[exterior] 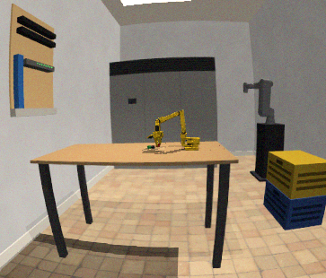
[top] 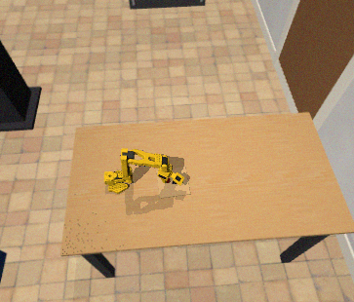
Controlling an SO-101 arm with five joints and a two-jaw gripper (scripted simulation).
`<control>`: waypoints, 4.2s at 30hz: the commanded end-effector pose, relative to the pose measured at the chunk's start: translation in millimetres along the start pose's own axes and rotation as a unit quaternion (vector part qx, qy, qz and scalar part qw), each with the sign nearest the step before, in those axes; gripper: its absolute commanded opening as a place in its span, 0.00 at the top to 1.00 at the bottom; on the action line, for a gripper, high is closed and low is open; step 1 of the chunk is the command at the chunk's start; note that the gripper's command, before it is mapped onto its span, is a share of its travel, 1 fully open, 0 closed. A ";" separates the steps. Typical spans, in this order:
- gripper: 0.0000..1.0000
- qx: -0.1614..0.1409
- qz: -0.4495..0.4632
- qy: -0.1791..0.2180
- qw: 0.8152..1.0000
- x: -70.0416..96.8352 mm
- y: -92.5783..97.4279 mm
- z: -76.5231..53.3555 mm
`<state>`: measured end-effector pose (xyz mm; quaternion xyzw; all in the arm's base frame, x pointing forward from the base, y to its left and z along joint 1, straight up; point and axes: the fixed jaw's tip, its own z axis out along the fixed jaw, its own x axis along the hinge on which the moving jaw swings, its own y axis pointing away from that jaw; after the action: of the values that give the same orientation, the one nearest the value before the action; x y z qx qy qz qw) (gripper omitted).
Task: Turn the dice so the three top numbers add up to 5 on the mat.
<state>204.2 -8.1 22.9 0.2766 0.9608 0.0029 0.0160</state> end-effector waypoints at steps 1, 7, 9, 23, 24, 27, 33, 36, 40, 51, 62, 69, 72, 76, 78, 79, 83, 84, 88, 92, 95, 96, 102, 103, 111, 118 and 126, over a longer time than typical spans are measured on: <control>1.00 -0.006 -0.001 -0.011 1.000 -3.6 -0.3 -0.9; 1.00 -0.006 -0.001 -0.011 1.000 -3.7 -0.2 2.8; 1.00 -0.006 -0.001 -0.011 1.000 -3.7 -0.2 3.1; 1.00 -0.006 -0.001 -0.011 1.000 -3.7 -0.2 6.2; 1.00 -0.006 -0.001 -0.011 1.000 -3.7 -0.2 6.5; 1.00 -0.006 -0.001 -0.011 1.000 -3.7 -0.2 6.7; 0.99 -0.006 -0.001 -0.011 1.000 -3.7 -0.2 6.7; 0.95 -0.006 -0.001 -0.011 1.000 -3.7 -0.2 6.7; 0.91 -0.006 -0.001 -0.011 1.000 -3.7 -0.2 6.7; 0.89 -0.006 -0.001 -0.011 1.000 -3.7 -0.2 6.7; 0.80 -0.006 -0.001 -0.011 1.000 -3.7 -0.2 6.7; 0.74 -0.006 -0.001 -0.011 1.000 -3.7 -0.2 6.7; 0.72 -0.006 -0.001 -0.011 1.000 -3.7 -0.2 6.7; 0.71 -0.006 -0.001 -0.011 1.000 -3.7 -0.2 6.7; 0.71 -0.006 -0.001 -0.011 1.000 -3.7 -0.2 6.7; 0.71 -0.006 -0.001 -0.011 1.000 -3.7 -0.2 6.7; 0.71 -0.006 -0.001 -0.011 1.000 -3.8 -0.2 6.2; 0.71 -0.006 -0.001 -0.011 1.000 -3.9 -0.1 5.5; 0.71 -0.006 -0.001 -0.011 1.000 -4.8 0.3 -0.4; 0.71 -0.006 -0.001 -0.011 1.000 -5.8 0.9 -11.9; 0.71 -0.006 -0.001 -0.011 1.000 -6.1 1.0 -22.9; 0.71 -0.006 -0.001 -0.011 1.000 -6.1 1.0 -22.9; 0.71 -0.006 -0.001 -0.011 1.000 -5.0 0.4 -40.6; 0.71 -0.006 -0.001 -0.011 1.000 -4.6 0.2 -43.4; 0.71 -0.006 -0.001 -0.011 1.000 -3.0 -0.6 -53.4; 0.71 -0.006 -0.001 -0.011 1.000 -3.0 -0.6 -53.4; 0.71 -0.006 -0.001 -0.011 1.000 -3.0 -0.6 -53.4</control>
<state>198.2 -7.6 63.4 0.2767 0.9609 -0.0019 -0.0066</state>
